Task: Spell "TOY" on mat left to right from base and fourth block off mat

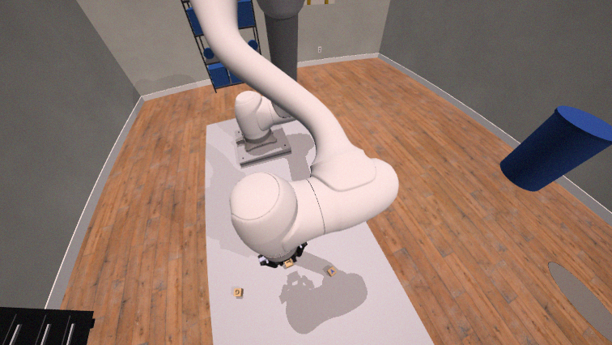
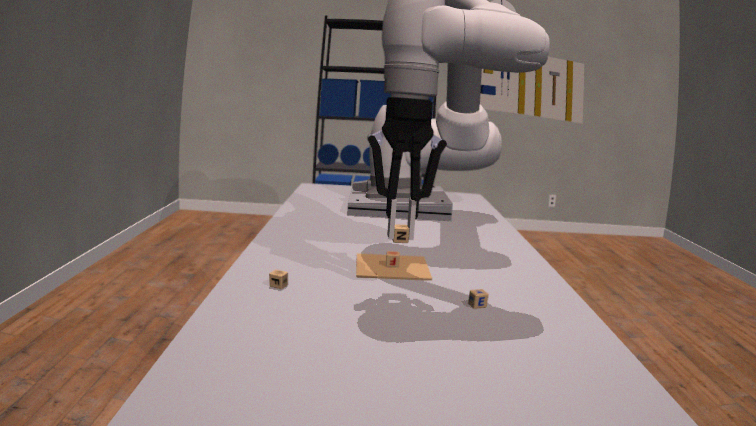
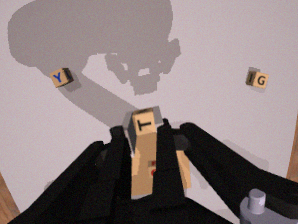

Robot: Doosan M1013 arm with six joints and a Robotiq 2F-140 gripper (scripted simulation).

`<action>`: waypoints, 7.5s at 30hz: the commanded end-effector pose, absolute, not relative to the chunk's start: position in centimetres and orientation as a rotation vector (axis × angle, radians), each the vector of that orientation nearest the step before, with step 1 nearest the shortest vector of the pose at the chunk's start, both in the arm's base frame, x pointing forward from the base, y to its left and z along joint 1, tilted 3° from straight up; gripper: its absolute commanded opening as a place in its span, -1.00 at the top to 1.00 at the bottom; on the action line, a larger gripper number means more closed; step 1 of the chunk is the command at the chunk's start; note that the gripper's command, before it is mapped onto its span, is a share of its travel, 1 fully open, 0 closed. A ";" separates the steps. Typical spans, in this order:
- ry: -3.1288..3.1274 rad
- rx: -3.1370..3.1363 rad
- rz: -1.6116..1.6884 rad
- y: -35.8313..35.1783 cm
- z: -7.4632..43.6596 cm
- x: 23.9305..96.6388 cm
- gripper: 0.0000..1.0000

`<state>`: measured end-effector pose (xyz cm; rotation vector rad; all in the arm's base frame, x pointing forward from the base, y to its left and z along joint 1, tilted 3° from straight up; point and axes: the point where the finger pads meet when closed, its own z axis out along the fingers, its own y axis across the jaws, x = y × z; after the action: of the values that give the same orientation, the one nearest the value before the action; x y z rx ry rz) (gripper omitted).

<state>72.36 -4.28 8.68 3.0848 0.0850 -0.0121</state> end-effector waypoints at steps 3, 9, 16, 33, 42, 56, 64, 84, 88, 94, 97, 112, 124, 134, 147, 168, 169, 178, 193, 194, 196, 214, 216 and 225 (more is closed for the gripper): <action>0.087 3.087 -0.004 -4.0 9.2 72.5 0.74; 0.087 3.087 -0.004 -4.0 9.2 72.5 0.74; 0.087 3.087 -0.004 -4.0 9.2 72.5 0.74; 0.087 3.087 -0.004 -4.0 9.2 72.5 0.74; 0.082 3.087 -0.004 -4.0 9.2 72.5 0.74; -0.459 3.055 0.011 -3.1 9.4 69.9 0.74; -0.757 2.996 0.019 -2.5 9.5 68.5 0.74; -1.546 2.681 0.040 -1.2 9.6 64.3 0.74; -1.695 2.591 0.044 -0.9 9.6 63.4 0.74; -1.909 2.441 0.050 -0.5 9.6 62.1 0.74; -2.011 2.360 0.052 -0.4 9.6 61.4 0.74; -2.277 2.110 0.059 0.1 9.5 59.6 0.74; -2.277 2.110 0.059 0.1 9.4 59.6 0.74; -2.277 2.109 0.060 0.1 7.7 59.6 0.74; -2.277 2.109 0.060 -0.2 1.7 59.6 0.74; -2.277 2.109 0.060 -0.3 -0.1 59.6 0.74; -2.277 2.109 0.060 -0.3 -0.1 59.6 0.74; -2.277 2.109 0.060 -0.3 -0.1 59.6 0.74; -2.277 2.109 0.060 -0.3 -0.1 59.6 0.74; -2.277 2.109 0.060 -0.3 -0.1 59.6 0.74; -2.277 2.109 0.060 -0.3 -0.1 59.6 0.74; -2.277 2.109 0.060 -0.3 -0.1 59.6 0.74; -2.277 2.109 0.060 -0.3 -0.1 59.6 0.74; -2.277 2.109 0.060 -0.3 -0.1 59.6 0.74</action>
<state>59.78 -0.11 0.32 2.1183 -2.2754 0.0627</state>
